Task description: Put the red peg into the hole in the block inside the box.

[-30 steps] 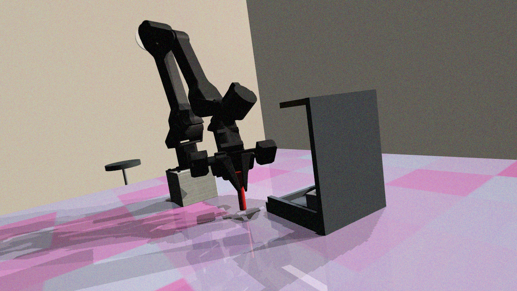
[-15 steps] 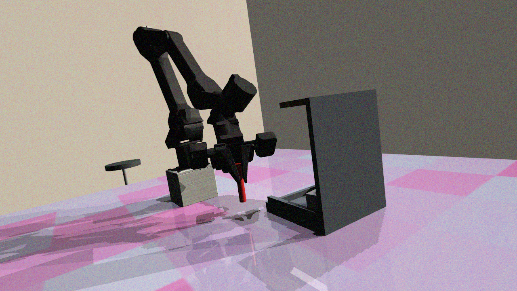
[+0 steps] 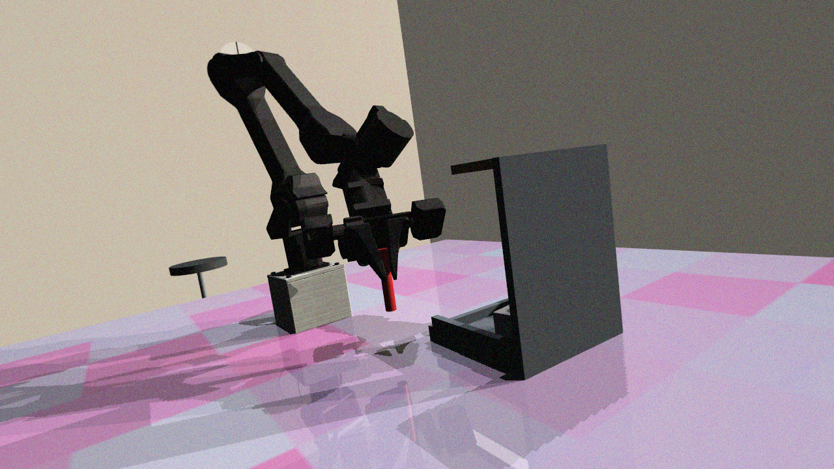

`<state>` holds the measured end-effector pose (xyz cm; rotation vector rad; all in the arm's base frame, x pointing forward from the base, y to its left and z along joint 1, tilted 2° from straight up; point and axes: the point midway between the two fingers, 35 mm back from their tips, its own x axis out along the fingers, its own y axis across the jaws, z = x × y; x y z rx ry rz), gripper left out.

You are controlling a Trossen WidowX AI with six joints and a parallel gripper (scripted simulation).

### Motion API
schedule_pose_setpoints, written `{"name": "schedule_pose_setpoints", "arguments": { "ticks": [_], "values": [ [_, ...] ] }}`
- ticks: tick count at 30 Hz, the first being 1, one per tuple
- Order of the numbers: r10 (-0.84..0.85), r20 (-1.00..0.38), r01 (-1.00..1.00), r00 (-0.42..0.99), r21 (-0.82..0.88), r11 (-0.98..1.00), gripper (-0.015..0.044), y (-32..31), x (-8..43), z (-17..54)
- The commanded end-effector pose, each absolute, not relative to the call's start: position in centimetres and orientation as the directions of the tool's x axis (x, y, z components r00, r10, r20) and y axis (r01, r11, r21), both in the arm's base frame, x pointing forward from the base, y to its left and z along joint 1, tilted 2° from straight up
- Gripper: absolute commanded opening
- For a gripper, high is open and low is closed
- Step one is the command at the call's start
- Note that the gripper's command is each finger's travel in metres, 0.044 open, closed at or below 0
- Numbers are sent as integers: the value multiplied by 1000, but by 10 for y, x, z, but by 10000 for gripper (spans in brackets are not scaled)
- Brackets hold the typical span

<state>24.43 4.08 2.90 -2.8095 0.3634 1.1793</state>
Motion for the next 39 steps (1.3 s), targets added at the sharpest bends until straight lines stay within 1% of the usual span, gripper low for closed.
{"name": "schedule_pose_setpoints", "arguments": {
  "ticks": [1, 39],
  "values": [
    [-189, -711, -246, 677, 24, -969, 0, 43, 246, 31],
    [-100, -713, -125, 694, 17, -992, 0, 118, 279, 34]
  ]
}}
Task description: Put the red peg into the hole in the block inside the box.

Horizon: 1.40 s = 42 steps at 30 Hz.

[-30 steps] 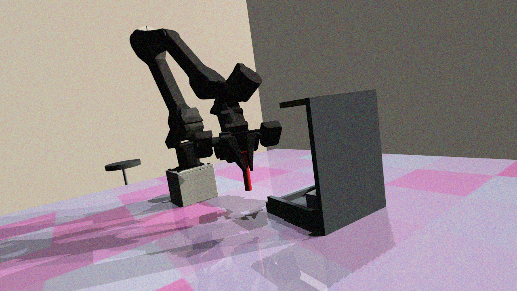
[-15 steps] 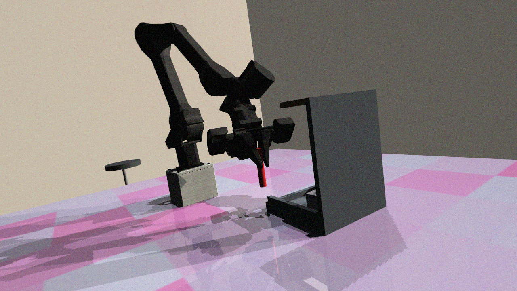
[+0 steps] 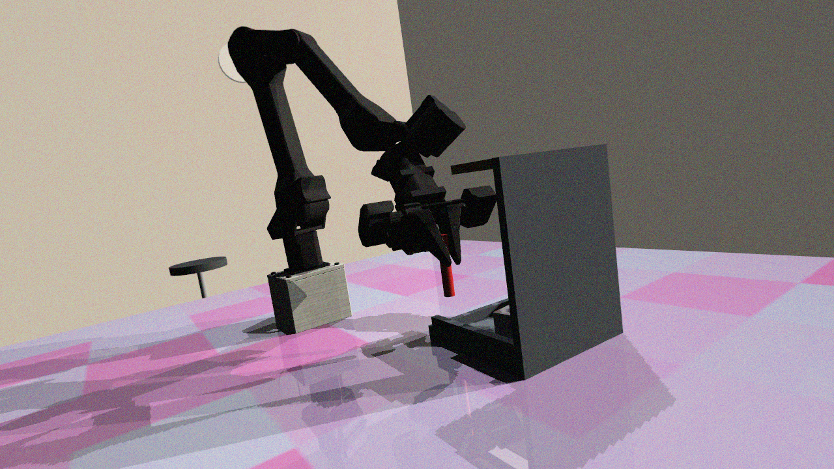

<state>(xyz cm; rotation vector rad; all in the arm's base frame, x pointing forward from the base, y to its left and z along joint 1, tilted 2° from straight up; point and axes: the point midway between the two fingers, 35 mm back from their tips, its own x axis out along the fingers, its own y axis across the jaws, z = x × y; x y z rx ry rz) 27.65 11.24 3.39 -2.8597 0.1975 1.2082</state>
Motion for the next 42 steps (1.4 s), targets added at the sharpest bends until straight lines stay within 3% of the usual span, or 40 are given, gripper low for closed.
{"name": "schedule_pose_setpoints", "arguments": {
  "ticks": [1, 19, 42],
  "values": [
    [-98, -713, -122, 694, 17, -992, 0, 120, 279, 34],
    [-55, -713, -64, 699, 14, -998, 0, 161, 288, 29],
    [-52, -711, -59, 701, 14, -998, 0, 166, 327, 29]
  ]
}}
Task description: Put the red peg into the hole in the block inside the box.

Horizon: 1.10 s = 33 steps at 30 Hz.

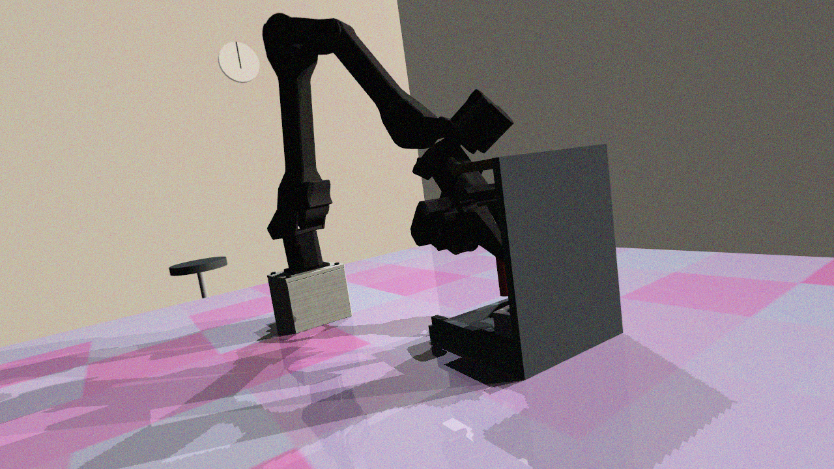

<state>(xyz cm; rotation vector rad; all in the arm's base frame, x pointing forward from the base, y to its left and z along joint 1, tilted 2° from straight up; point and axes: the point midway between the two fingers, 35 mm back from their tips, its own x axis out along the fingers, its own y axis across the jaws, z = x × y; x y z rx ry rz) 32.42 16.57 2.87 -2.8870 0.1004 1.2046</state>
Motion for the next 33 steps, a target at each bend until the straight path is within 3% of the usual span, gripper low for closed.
{"name": "schedule_pose_setpoints", "arguments": {
  "ticks": [1, 33],
  "values": [
    [-52, -711, -59, 701, 14, -998, 0, 166, 327, 29],
    [-52, -710, -59, 702, 14, -998, 0, 167, 349, 29]
  ]
}}
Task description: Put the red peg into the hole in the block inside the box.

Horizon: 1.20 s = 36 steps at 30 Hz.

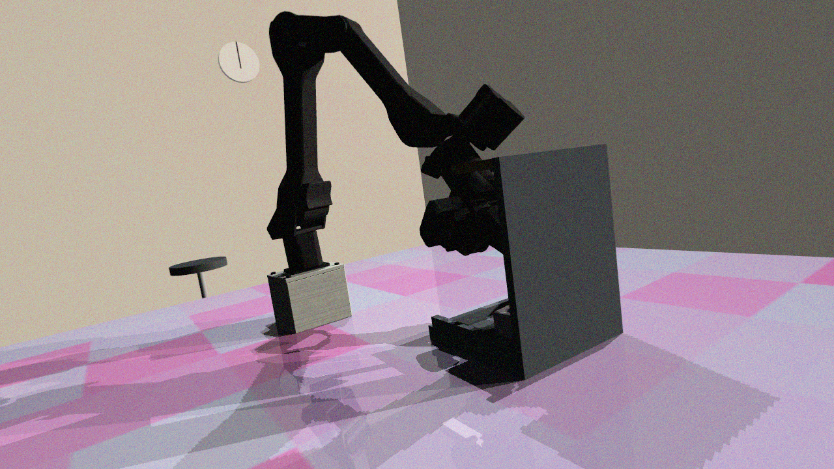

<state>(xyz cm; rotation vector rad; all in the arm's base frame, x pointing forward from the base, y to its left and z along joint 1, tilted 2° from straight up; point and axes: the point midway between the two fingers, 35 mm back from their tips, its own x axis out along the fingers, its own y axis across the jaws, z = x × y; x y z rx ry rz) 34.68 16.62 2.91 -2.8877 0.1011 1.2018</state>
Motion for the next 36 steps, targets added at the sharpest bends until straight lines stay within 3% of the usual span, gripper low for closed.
{"name": "schedule_pose_setpoints", "arguments": {
  "ticks": [1, 36],
  "values": [
    [-52, -710, -59, 702, 14, -998, 0, 167, 350, 29],
    [-52, -710, -59, 702, 14, -998, 0, 166, 353, 0]
  ]
}}
